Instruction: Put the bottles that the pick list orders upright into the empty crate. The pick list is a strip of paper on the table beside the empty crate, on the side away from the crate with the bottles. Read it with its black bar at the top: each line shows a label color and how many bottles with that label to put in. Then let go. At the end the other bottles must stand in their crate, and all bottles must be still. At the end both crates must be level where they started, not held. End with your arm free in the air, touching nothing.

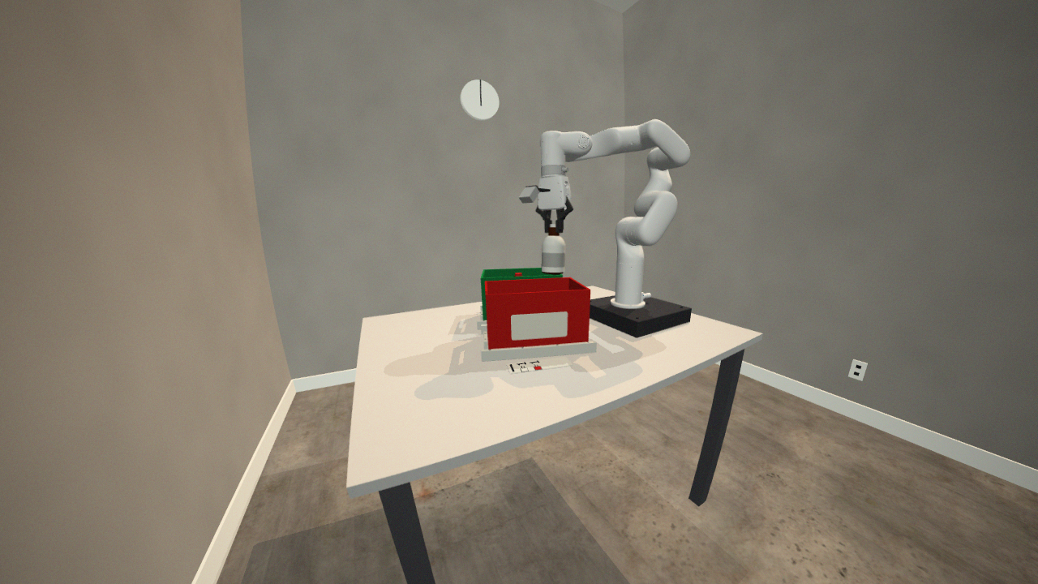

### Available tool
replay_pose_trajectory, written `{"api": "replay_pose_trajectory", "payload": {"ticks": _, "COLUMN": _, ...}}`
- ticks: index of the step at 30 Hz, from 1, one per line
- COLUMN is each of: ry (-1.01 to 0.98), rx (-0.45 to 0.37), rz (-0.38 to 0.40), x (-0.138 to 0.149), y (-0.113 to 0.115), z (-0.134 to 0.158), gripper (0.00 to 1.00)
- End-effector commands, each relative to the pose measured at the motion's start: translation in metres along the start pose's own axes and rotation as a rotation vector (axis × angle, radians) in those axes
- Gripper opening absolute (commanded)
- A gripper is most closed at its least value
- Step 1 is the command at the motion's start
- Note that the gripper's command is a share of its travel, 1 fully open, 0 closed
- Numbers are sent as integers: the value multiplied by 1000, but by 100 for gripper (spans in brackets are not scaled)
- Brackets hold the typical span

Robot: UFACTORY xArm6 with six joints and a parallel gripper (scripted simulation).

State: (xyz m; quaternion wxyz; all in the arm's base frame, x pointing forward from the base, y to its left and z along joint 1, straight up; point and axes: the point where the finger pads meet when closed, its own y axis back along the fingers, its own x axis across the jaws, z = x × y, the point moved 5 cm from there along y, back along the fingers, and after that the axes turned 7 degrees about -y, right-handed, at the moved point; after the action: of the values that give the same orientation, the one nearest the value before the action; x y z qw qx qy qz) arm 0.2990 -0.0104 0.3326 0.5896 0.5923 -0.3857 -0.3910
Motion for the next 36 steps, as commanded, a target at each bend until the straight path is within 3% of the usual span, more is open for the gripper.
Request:
{"api": "replay_pose_trajectory", "payload": {"ticks": 1, "ry": 0, "rx": 4, "rz": 2, "x": -7, "y": 2, "z": -6, "gripper": 0}}
{"api": "replay_pose_trajectory", "payload": {"ticks": 36, "ry": 0, "rx": 4, "rz": 2, "x": -56, "y": 2, "z": -39, "gripper": 0}}
